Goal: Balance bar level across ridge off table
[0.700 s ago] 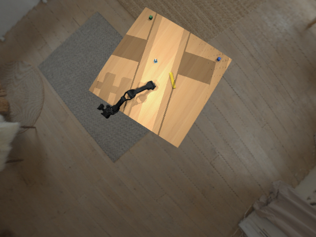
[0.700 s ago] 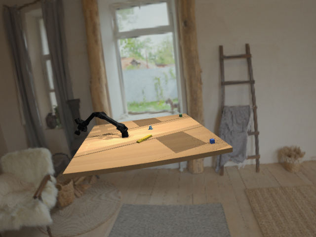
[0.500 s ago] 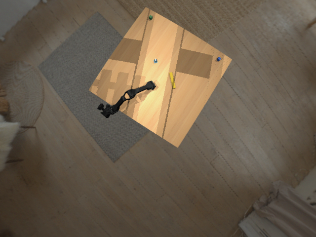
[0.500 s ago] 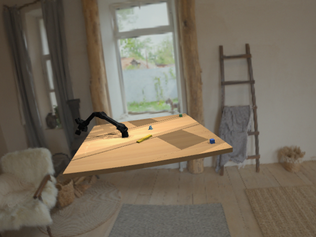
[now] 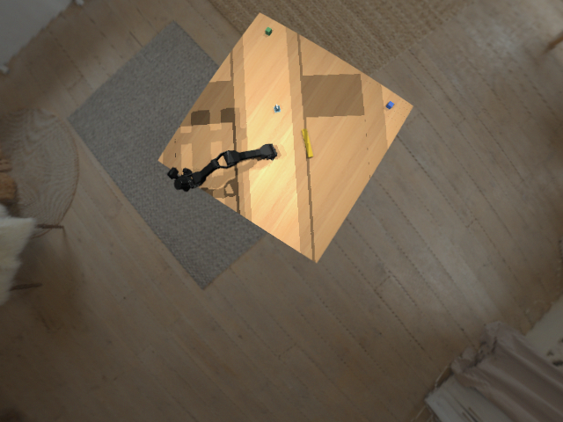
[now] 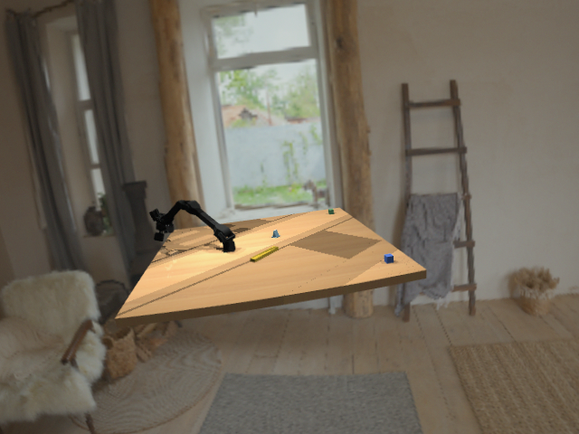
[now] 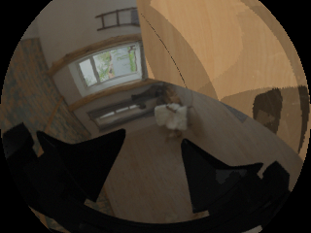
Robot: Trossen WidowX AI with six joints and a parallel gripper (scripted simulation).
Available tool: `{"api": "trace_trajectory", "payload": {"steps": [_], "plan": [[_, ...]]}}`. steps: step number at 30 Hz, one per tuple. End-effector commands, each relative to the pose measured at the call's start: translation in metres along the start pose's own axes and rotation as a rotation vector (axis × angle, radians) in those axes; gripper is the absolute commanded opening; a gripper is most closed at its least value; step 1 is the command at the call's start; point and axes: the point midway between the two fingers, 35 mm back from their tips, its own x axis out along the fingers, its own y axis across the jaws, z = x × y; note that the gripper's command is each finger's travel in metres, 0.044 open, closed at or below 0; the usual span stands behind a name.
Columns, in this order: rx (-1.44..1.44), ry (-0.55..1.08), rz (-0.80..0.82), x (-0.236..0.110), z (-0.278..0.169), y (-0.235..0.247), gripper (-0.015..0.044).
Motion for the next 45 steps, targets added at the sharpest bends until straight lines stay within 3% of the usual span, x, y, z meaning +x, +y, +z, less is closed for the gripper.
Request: {"api": "trace_trajectory", "payload": {"steps": [1,24,45], "plan": [[-0.068,-0.048,-0.003,0.012,0.027,0.020,0.0315],[-0.383,-0.339,-0.080,0.053,0.205,0.123,0.0315],[-0.554,-0.564,-0.222,0.023,0.369,0.198,0.0315]]}}
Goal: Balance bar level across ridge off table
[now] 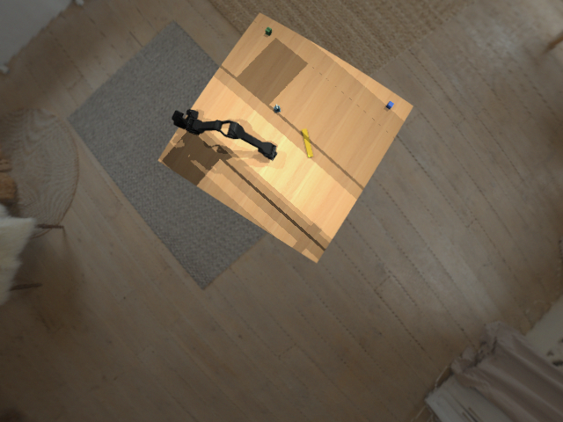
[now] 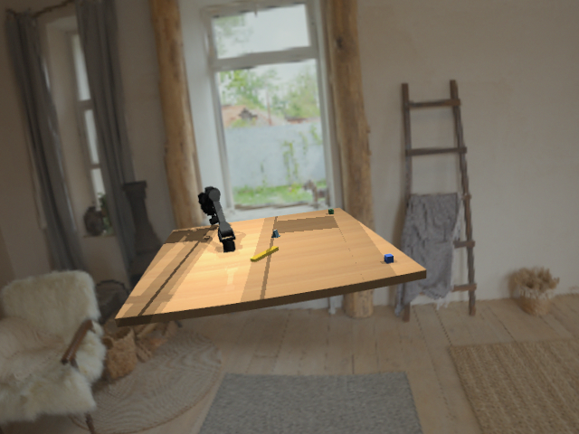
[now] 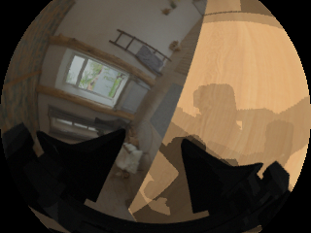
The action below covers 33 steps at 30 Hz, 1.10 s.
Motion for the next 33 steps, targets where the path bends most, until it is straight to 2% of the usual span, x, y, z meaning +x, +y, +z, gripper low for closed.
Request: {"api": "trace_trajectory", "payload": {"steps": [1,24,33], "plan": [[-0.047,-0.039,-0.038,0.007,0.037,-0.006,0.0315],[-0.329,-0.186,-0.257,0.017,0.204,-0.056,0.0315],[-0.255,-0.257,-0.300,0.008,0.259,-0.073,0.0315]]}}
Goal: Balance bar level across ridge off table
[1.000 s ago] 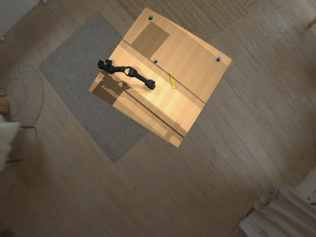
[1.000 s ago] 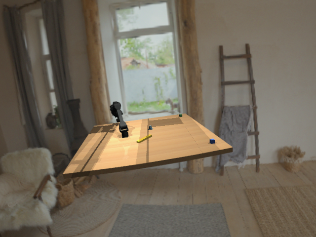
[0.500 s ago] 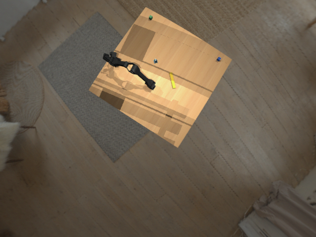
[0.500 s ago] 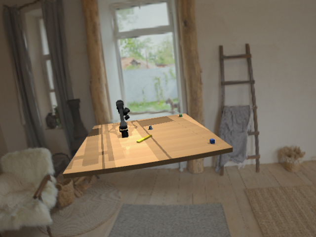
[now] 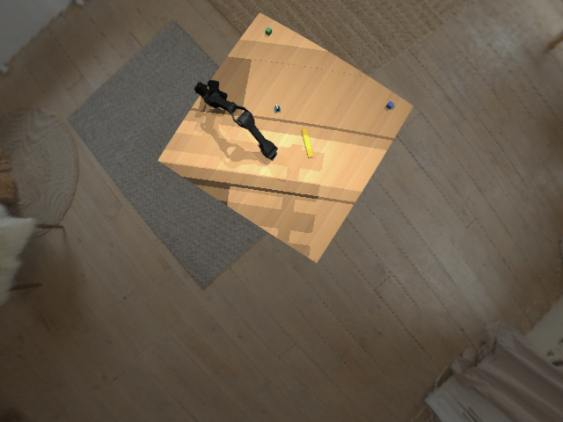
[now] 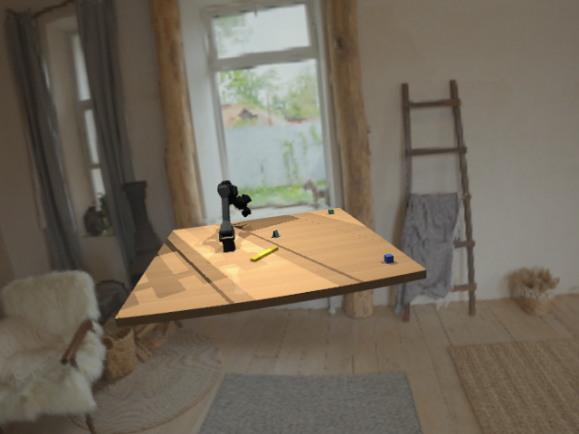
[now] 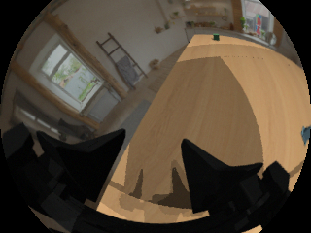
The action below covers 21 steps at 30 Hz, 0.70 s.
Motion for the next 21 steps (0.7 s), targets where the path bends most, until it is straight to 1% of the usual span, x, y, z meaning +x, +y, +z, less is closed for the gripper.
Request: {"api": "trace_trajectory", "payload": {"steps": [1,11,21], "plan": [[-0.005,-0.015,-0.037,0.004,0.023,-0.018,0.0315],[-0.135,0.010,-0.122,0.008,0.063,-0.062,0.0315],[-0.239,0.032,-0.226,0.011,0.107,-0.116,0.0315]]}}
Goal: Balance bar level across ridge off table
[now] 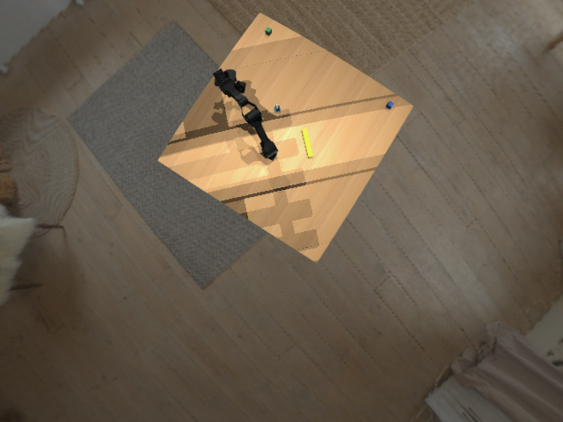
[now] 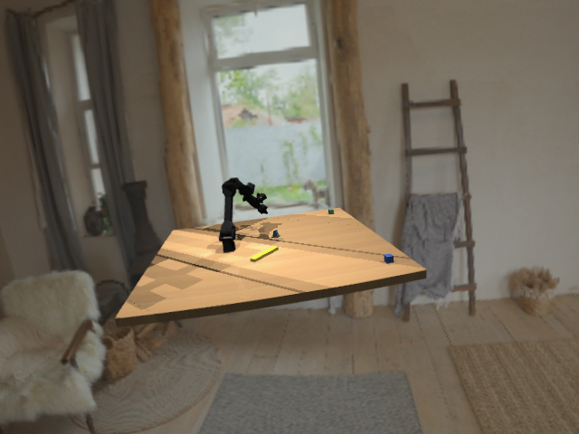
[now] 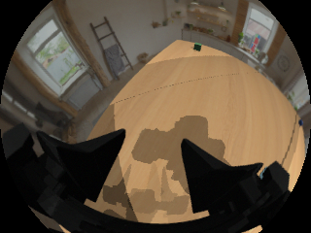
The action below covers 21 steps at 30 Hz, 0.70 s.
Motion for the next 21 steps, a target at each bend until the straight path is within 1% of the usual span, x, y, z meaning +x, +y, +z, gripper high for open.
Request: {"api": "trace_trajectory", "payload": {"steps": [1,11,21], "plan": [[-0.048,0.016,-0.043,0.003,0.012,-0.028,0.0315],[-0.137,0.061,-0.147,0.009,0.039,-0.095,0.0315],[-0.211,0.125,-0.234,0.006,0.058,-0.163,0.0315]]}}
